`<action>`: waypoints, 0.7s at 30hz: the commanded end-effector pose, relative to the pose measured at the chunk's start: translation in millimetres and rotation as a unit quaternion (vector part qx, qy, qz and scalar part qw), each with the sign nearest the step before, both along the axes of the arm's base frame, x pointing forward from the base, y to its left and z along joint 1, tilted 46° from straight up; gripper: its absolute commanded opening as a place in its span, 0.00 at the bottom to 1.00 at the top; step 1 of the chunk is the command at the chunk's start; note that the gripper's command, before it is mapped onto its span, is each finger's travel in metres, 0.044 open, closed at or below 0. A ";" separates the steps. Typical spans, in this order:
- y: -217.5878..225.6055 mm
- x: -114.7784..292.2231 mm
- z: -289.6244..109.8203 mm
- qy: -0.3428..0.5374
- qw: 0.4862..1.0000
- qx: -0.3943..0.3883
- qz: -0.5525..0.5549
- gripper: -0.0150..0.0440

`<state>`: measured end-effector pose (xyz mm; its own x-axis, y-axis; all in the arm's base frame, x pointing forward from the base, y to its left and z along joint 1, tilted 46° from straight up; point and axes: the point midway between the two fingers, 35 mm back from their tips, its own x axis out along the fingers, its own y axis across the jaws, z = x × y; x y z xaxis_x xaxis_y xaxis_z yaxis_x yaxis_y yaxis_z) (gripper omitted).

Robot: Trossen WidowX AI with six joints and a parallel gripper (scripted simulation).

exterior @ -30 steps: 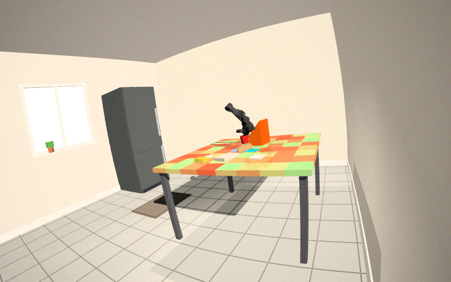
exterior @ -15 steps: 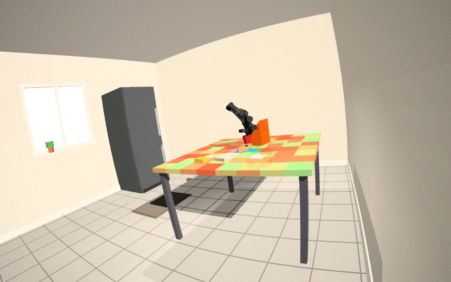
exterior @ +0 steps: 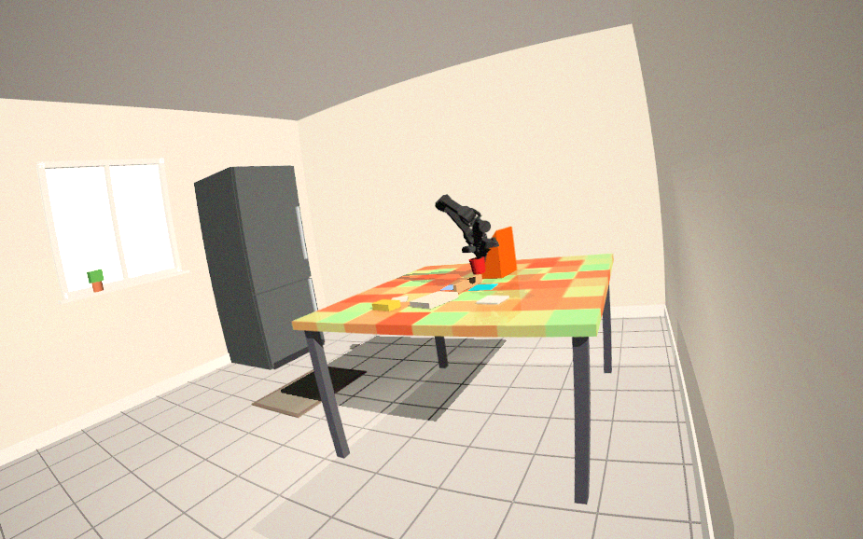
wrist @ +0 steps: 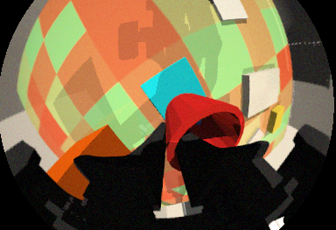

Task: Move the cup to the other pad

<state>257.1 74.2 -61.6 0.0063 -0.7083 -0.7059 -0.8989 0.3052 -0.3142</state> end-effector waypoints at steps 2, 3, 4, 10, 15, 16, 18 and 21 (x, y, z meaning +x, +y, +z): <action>10.0 0.6 -8.5 0.000 1.000 0.001 0.000 0.25; 11.2 0.7 -9.7 0.000 1.000 0.001 0.000 0.25; 11.0 0.7 -9.8 0.000 1.000 0.001 0.000 0.25; 5.9 1.0 -14.7 0.000 1.000 0.001 0.000 0.25; -0.3 1.5 -21.2 0.000 1.000 0.001 0.000 0.25; -1.5 1.6 -22.5 0.000 1.000 0.001 0.000 0.25; -4.0 1.8 -25.2 0.000 1.000 0.001 0.000 0.25; -7.6 1.9 -29.0 0.000 1.000 0.001 0.000 0.25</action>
